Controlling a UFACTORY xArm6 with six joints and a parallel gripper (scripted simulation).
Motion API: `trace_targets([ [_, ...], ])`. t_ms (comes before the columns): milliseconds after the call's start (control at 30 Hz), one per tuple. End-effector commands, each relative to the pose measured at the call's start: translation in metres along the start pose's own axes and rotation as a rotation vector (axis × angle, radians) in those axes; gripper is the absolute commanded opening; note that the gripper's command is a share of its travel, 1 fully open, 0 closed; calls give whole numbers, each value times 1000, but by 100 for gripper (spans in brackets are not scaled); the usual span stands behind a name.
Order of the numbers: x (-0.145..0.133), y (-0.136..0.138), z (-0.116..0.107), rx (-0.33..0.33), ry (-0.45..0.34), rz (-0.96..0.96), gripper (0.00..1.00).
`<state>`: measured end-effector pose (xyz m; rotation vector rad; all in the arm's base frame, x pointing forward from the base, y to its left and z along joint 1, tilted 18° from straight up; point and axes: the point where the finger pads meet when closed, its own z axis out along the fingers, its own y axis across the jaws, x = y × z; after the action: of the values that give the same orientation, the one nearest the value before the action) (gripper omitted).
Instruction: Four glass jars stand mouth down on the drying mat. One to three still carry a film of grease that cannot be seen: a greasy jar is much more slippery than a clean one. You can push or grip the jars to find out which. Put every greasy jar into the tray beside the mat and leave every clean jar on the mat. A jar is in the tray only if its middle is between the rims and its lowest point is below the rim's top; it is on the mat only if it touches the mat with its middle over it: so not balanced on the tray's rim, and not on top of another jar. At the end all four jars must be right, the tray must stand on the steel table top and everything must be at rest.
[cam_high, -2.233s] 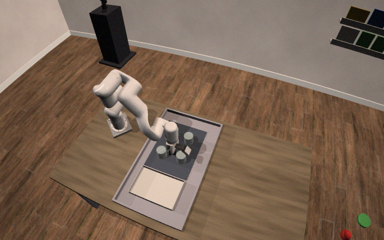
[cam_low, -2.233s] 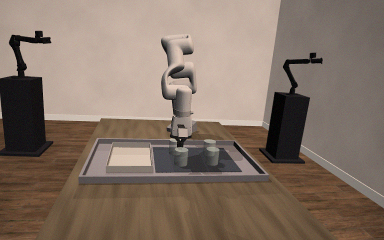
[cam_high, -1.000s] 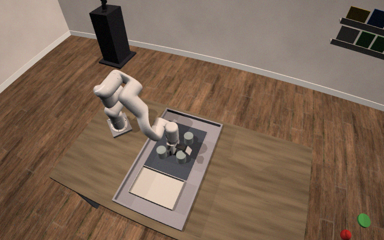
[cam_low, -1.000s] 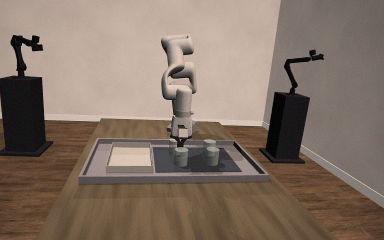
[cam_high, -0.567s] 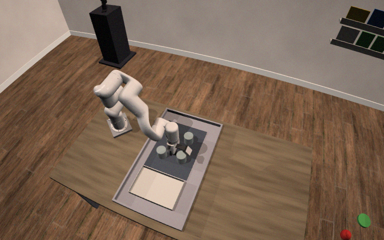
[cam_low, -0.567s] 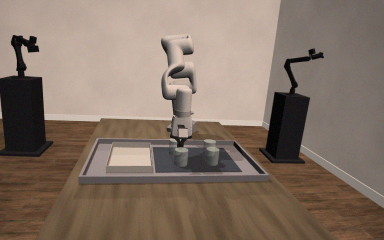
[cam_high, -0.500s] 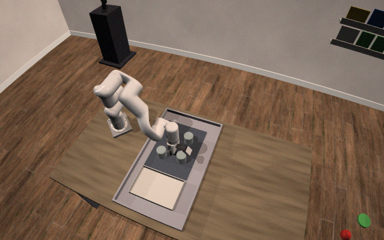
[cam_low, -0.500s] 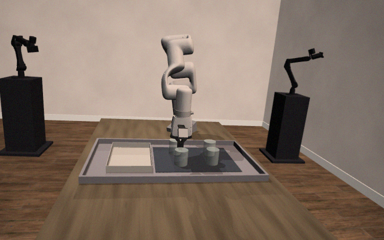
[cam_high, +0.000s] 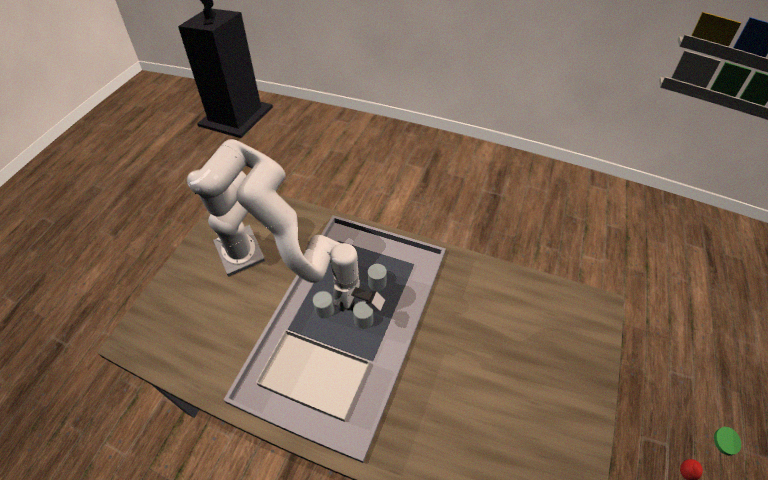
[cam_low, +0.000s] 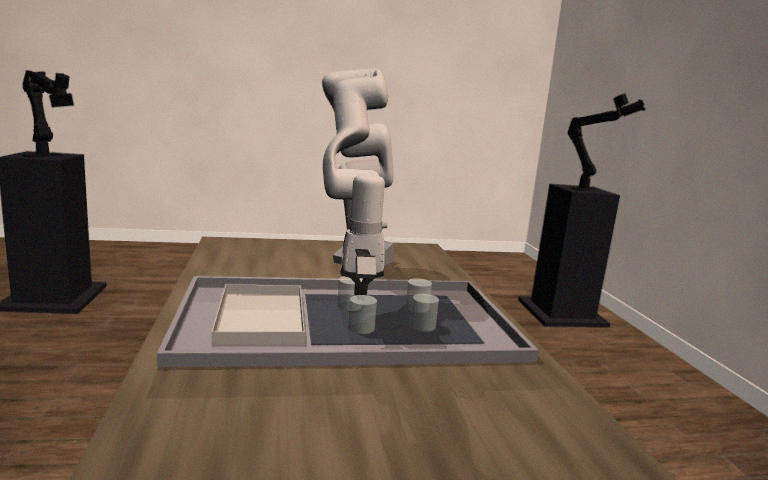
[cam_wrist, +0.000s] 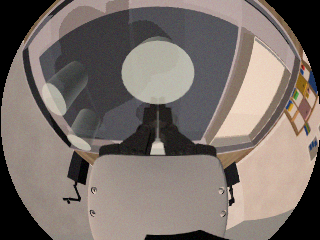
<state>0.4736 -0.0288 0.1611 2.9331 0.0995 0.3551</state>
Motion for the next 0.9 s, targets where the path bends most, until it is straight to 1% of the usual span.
trace_targets([
  [0, 2, 0, -2, 0, 4, 0, 0],
  [867, 5, 0, -4, 0, 4, 0, 0],
])
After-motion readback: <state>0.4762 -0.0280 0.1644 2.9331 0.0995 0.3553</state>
